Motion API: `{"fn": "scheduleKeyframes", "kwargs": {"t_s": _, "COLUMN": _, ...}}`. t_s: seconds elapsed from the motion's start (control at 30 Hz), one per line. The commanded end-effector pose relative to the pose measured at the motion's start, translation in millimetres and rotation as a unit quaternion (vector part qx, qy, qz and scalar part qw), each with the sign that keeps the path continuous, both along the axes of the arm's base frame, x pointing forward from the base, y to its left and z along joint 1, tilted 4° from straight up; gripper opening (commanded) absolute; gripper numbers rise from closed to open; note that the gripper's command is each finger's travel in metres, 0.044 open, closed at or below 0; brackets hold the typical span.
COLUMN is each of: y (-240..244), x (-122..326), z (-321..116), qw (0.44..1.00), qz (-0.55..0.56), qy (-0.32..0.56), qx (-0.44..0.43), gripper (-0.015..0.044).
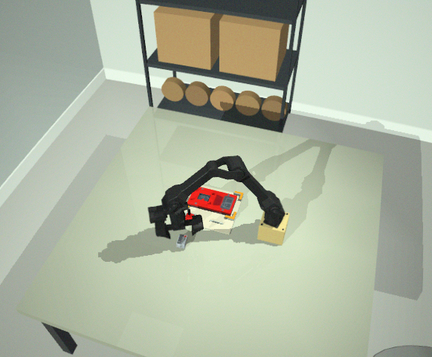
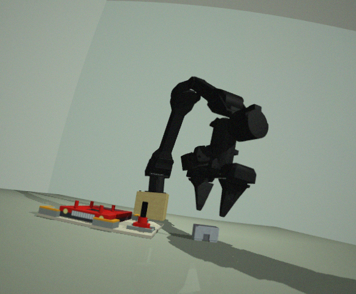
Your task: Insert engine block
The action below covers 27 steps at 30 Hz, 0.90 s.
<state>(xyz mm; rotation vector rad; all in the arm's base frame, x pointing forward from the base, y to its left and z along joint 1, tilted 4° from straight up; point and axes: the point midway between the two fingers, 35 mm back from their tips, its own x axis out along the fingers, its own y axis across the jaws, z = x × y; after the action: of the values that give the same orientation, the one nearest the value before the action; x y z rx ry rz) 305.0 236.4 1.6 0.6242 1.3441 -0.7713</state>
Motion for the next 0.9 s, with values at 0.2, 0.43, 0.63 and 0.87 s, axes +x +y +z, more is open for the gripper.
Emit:
{"fn": "scheduleKeyframes", "kwargs": {"t_s": 0.2, "y": -3.1, "x": -0.9, "z": 3.3, "qw": 0.986, "qz": -0.157, "qy": -0.011, "qx": 0.046, "gripper": 0.044}}
{"fn": "scheduleKeyframes", "kwargs": {"t_s": 0.43, "y": -5.0, "x": 0.0, "z": 4.8, "qw": 0.982, "qz": -0.18, "qy": -0.013, "qx": 0.052, "gripper": 0.044}}
{"fn": "scheduleKeyframes", "kwargs": {"t_s": 0.63, "y": -7.4, "x": 1.5, "z": -10.8, "qw": 0.982, "qz": -0.18, "qy": -0.013, "qx": 0.052, "gripper": 0.044}}
{"fn": "scheduleKeyframes", "kwargs": {"t_s": 0.87, "y": -7.5, "x": 1.8, "z": -14.7, "qw": 0.982, "qz": -0.18, "qy": -0.013, "qx": 0.052, "gripper": 0.044}}
